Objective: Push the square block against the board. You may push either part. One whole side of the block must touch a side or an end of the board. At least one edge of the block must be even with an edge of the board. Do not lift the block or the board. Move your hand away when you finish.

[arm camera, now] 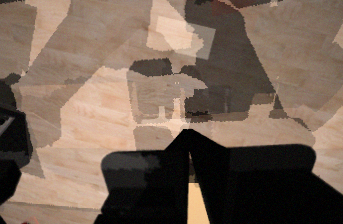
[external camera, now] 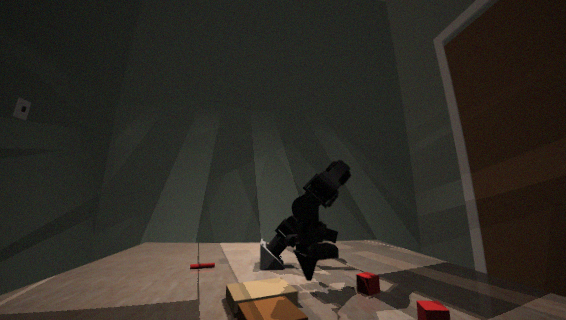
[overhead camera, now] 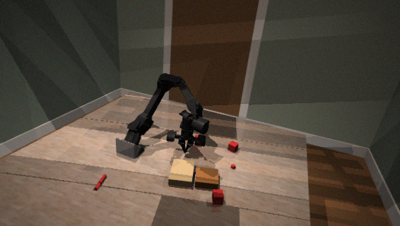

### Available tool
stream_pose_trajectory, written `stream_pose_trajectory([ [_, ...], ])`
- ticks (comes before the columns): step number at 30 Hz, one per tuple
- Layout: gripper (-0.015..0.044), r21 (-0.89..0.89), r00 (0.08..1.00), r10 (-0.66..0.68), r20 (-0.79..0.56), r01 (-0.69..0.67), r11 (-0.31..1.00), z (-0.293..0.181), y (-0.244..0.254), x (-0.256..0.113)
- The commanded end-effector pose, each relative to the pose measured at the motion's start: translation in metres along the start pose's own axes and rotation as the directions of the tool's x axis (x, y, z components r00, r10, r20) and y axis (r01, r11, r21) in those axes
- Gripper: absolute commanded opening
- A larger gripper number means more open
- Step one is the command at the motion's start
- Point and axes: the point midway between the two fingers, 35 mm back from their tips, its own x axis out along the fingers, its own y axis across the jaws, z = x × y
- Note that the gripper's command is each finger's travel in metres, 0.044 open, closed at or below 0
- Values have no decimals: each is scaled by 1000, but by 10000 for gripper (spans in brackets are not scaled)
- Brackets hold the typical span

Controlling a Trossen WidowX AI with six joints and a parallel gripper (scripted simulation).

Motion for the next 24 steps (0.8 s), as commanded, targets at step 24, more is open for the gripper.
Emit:
stream_pose_trajectory([
  [24, 0, 563, 1000, -23, -21, 31, 826, -42, -18, -33],
])
